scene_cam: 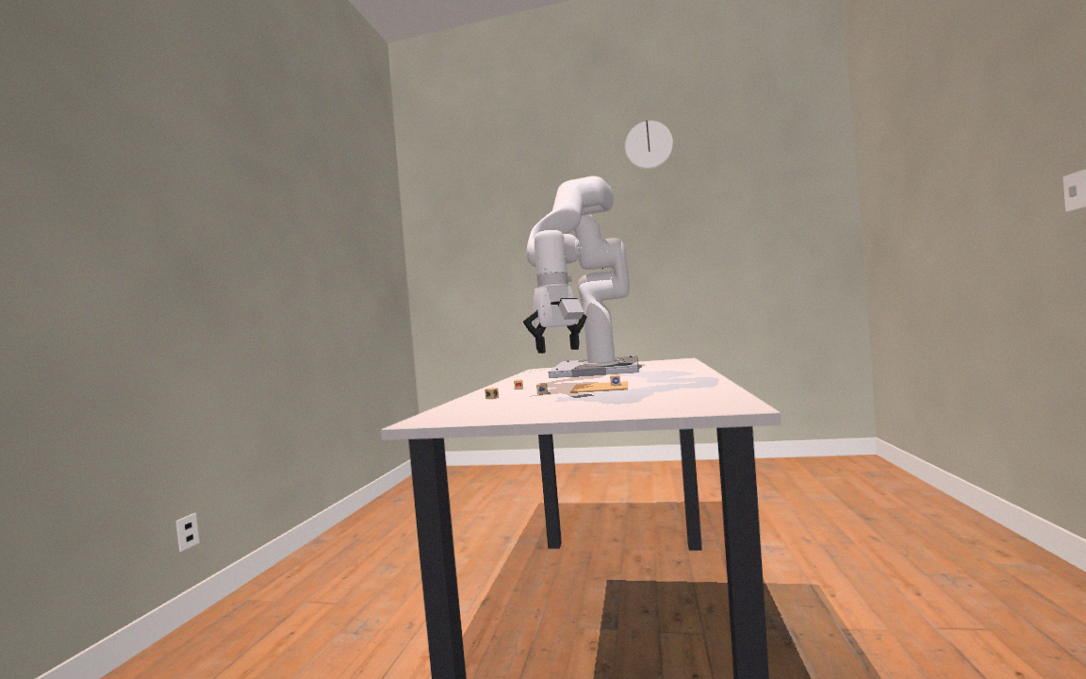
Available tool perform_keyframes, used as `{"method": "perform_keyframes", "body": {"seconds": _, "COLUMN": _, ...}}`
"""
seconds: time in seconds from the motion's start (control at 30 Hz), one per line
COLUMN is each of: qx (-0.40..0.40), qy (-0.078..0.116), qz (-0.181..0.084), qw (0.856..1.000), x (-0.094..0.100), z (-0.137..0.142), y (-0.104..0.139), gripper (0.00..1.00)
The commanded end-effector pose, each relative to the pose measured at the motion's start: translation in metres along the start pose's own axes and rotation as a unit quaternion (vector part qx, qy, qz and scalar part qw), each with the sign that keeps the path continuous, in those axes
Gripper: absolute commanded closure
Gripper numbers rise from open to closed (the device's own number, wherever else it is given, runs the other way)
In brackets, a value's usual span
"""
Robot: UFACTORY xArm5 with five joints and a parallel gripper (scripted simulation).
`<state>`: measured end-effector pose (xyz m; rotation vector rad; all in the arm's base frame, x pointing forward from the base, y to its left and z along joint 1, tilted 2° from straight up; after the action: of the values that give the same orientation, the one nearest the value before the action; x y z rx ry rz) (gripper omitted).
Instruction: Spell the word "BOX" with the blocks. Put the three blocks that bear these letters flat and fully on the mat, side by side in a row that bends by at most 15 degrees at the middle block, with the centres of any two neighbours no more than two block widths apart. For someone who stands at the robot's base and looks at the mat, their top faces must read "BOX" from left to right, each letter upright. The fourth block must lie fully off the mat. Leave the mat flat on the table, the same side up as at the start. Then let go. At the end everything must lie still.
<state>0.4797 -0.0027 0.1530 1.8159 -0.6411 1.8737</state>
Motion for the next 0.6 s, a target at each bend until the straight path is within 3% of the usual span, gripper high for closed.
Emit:
{"method": "perform_keyframes", "body": {"seconds": 0.0, "qx": -0.070, "qy": 0.001, "qz": 0.000, "qw": 0.998, "x": 0.000, "z": 0.020, "y": 0.009, "gripper": 0.00}}
{"method": "perform_keyframes", "body": {"seconds": 0.37, "qx": -0.165, "qy": 0.001, "qz": -0.001, "qw": 0.986, "x": -0.001, "z": 0.046, "y": 0.025, "gripper": 0.00}}
{"method": "perform_keyframes", "body": {"seconds": 0.57, "qx": -0.244, "qy": 0.002, "qz": -0.001, "qw": 0.970, "x": -0.003, "z": 0.066, "y": 0.040, "gripper": 0.00}}
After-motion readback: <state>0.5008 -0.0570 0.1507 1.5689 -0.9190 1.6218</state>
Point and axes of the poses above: the point where the finger pads meet when closed, its own x axis back along the fingers, its own z axis across the jaws, y = z × x, the point moved 5 cm from there along x, back along the fingers, and after that the axes turned 9 degrees about x, right-handed, at the moved point
